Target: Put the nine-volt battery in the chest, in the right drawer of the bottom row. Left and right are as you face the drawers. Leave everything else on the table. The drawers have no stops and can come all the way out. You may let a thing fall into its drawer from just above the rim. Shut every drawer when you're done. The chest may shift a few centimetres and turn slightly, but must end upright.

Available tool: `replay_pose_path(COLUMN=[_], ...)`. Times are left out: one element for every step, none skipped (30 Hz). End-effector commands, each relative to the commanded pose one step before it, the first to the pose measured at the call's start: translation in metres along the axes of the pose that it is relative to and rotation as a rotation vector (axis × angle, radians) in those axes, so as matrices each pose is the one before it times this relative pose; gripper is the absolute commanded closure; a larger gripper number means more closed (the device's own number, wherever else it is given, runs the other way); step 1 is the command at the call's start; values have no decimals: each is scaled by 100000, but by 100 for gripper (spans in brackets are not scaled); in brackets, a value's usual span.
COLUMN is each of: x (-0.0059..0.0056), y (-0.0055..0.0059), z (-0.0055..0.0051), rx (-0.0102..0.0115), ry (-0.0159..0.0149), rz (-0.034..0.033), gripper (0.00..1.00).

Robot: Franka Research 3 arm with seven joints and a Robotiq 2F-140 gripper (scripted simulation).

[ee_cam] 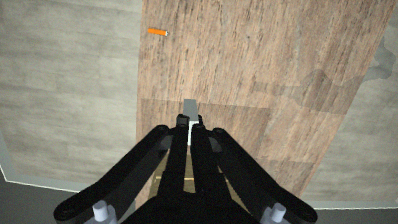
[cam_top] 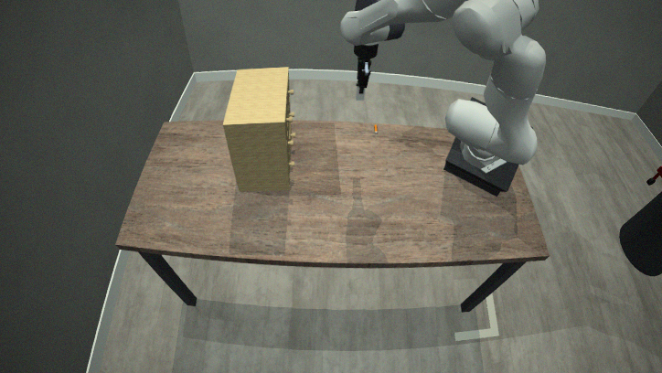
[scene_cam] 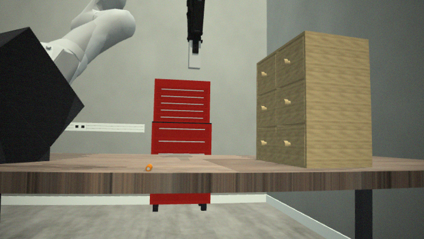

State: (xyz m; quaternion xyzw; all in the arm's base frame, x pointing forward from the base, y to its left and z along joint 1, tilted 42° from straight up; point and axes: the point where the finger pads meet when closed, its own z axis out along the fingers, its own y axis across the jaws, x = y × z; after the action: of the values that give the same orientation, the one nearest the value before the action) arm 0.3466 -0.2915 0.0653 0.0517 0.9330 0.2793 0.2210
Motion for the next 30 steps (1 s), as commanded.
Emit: replay_pose_path(x=[74, 0, 0, 0, 0, 0, 0, 0, 0, 0, 0, 0, 0, 0, 0, 0, 0, 0, 0, 0, 0, -17, 0, 0, 0, 0, 0, 0, 0, 0], y=[139, 0, 0, 0, 0, 0, 0, 0, 0, 0, 0, 0, 0, 0, 0, 0, 0, 0, 0, 0, 0, -62, 0, 0, 0, 0, 0, 0, 0, 0], z=[9, 0, 0, 0, 0, 0, 0, 0, 0, 0, 0, 0, 0, 0, 0, 0, 0, 0, 0, 0, 0, 2, 0, 0, 0, 0, 0, 0, 0, 0], rx=[-444, 0, 0, 0, 0, 0, 0, 0, 0, 0, 0, 0, 0, 0, 0, 0, 0, 0, 0, 0, 0, 190, 0, 0, 0, 0, 0, 0, 0, 0], ry=[486, 0, 0, 0, 0, 0, 0, 0, 0, 0, 0, 0, 0, 0, 0, 0, 0, 0, 0, 0, 0, -274, 0, 0, 0, 0, 0, 0, 0, 0], rz=[900, 0, 0, 0, 0, 0, 0, 0, 0, 0, 0, 0, 0, 0, 0, 0, 0, 0, 0, 0, 0, -610, 0, 0, 0, 0, 0, 0, 0, 0], gripper=[90, 90, 90, 90, 90, 90, 90, 90, 90, 90, 90, 90, 90, 90, 90, 90, 90, 90, 90, 90, 90, 0, 0, 0, 0, 0, 0, 0, 0, 0])
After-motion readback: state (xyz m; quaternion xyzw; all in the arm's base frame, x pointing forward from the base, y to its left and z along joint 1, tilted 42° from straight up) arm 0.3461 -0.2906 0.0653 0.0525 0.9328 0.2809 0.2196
